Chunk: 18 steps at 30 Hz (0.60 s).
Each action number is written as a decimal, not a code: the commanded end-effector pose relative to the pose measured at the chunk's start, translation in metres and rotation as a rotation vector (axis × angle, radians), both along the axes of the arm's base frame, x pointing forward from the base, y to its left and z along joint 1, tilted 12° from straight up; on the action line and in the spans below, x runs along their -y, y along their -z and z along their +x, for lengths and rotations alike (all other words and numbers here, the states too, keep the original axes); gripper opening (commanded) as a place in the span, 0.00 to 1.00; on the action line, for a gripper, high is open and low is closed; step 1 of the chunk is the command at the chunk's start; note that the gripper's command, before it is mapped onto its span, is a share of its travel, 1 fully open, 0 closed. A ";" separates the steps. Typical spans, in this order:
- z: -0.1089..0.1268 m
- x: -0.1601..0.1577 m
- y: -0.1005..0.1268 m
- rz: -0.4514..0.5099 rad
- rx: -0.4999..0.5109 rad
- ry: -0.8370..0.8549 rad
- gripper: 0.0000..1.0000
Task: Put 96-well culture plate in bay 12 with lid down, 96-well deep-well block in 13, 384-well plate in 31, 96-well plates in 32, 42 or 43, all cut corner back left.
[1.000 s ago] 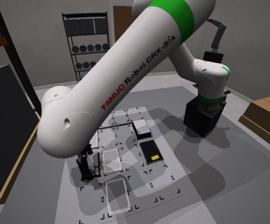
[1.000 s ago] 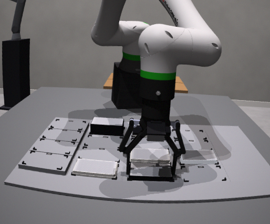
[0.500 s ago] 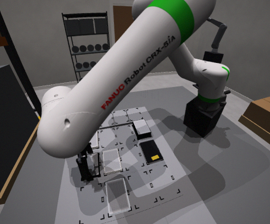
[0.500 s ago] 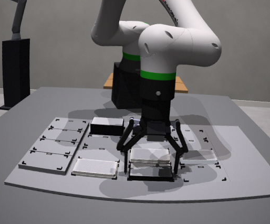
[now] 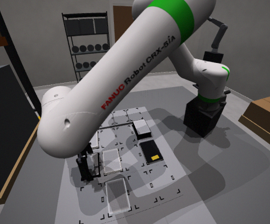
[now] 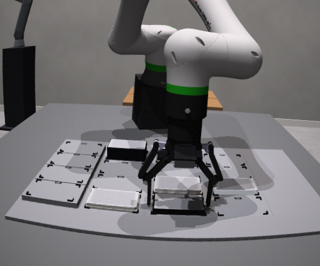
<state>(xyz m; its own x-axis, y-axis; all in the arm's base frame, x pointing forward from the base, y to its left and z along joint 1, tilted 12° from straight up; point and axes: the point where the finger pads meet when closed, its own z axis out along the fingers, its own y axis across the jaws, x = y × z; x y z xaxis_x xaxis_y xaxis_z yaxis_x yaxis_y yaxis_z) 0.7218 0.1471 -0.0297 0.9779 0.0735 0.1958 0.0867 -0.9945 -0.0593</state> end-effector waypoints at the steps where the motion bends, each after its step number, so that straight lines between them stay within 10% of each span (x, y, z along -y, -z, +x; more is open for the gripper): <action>1: 0.001 0.000 -0.001 0.000 0.002 0.000 1.00; 18: 0.000 0.000 -0.004 0.000 0.002 0.000 1.00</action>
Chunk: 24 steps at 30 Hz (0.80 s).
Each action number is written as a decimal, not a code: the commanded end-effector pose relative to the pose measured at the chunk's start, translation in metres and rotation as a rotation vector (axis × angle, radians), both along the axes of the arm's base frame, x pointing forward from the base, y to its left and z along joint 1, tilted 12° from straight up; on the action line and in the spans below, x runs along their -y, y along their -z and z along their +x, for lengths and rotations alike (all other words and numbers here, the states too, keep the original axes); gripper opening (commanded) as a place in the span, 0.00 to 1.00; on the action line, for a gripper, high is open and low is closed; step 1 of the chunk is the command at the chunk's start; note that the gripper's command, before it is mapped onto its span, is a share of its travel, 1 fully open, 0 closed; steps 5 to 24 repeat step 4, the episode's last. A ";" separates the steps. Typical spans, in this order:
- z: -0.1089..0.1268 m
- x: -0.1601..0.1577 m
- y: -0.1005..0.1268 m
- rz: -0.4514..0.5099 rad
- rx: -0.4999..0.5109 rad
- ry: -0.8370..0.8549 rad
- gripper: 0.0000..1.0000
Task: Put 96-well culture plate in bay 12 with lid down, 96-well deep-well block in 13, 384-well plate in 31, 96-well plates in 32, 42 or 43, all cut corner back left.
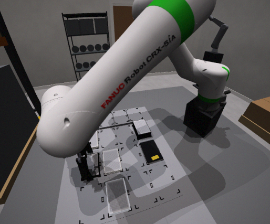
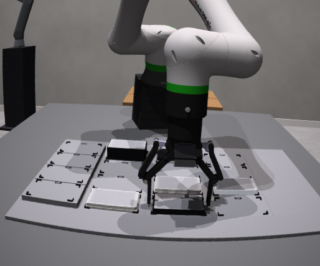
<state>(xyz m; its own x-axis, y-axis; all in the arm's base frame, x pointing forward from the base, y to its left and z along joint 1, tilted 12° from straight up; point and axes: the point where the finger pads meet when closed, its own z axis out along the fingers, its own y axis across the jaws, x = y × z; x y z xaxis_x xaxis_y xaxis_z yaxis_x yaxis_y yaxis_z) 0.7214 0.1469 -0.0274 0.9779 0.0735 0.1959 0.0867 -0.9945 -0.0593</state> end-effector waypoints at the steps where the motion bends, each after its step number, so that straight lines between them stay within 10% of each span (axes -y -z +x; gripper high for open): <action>1: 0.001 0.000 -0.002 0.000 0.002 0.000 1.00; 24: 0.001 0.000 -0.002 0.000 0.002 0.000 1.00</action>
